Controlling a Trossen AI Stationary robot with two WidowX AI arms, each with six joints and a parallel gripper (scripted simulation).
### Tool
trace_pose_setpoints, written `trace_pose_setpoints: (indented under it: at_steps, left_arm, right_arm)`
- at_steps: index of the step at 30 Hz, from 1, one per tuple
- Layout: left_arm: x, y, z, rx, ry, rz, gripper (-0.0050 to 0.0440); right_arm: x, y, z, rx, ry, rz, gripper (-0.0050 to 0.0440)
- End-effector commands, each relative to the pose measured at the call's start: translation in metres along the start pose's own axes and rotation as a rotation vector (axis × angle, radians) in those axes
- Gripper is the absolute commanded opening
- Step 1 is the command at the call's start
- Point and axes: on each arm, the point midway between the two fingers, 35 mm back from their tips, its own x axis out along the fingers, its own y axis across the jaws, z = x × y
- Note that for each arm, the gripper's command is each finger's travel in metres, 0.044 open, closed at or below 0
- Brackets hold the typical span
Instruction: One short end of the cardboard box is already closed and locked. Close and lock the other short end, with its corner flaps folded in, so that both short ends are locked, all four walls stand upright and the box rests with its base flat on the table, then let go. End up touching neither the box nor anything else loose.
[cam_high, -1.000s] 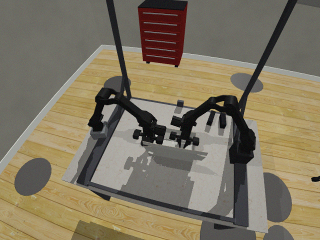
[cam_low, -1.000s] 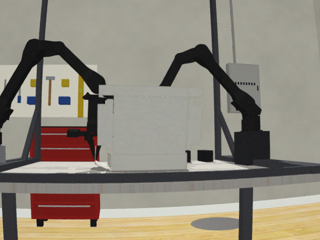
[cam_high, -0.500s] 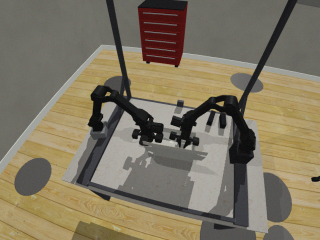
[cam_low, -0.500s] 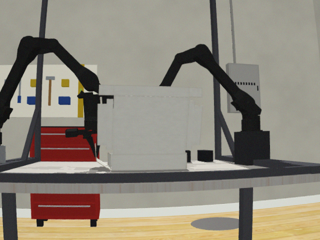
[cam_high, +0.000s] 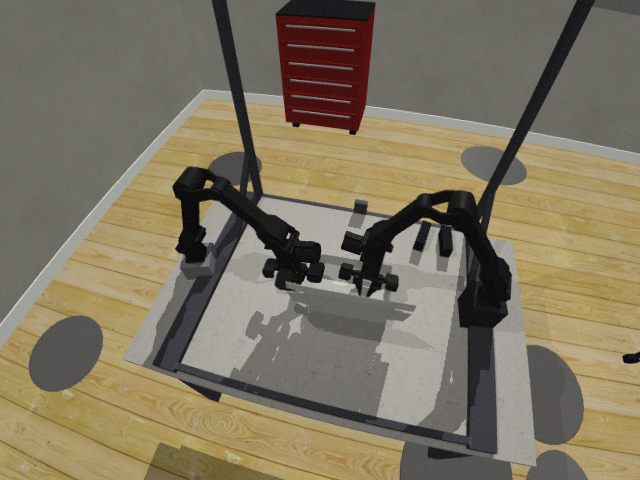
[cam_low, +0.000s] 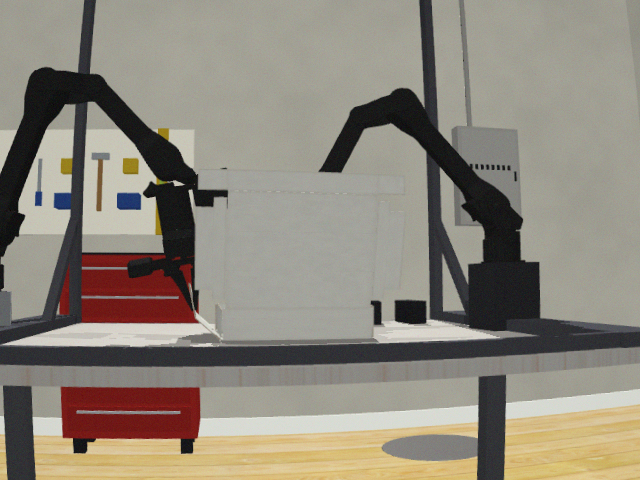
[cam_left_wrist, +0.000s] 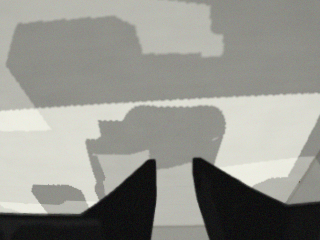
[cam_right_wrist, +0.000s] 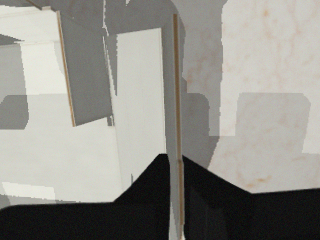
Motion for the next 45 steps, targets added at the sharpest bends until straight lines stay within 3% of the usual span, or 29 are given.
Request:
trace_pose_setpoints:
  at_steps: [1,4,8,45]
  left_arm:
    - [0.014,-0.004,0.009,-0.003,-0.027,-0.022,0.0097]
    - [0.014,-0.004,0.009,-0.003,-0.027,-0.022,0.0097]
    - [0.014,-0.004,0.009,-0.003,-0.027,-0.022,0.0097]
    - [0.014,-0.004,0.009,-0.003,-0.027,-0.022,0.0097]
  right_arm:
    - [-0.018,0.013,0.0,0.011,-0.001,0.071,0.0003]
    - [-0.018,0.013,0.0,0.011,-0.001,0.085,0.0003]
    - [-0.019,0.012,0.0,0.011,-0.002,0.183,0.0003]
    - [-0.023,0.04,-0.003,0.01,-0.002,0.186,0.0003]
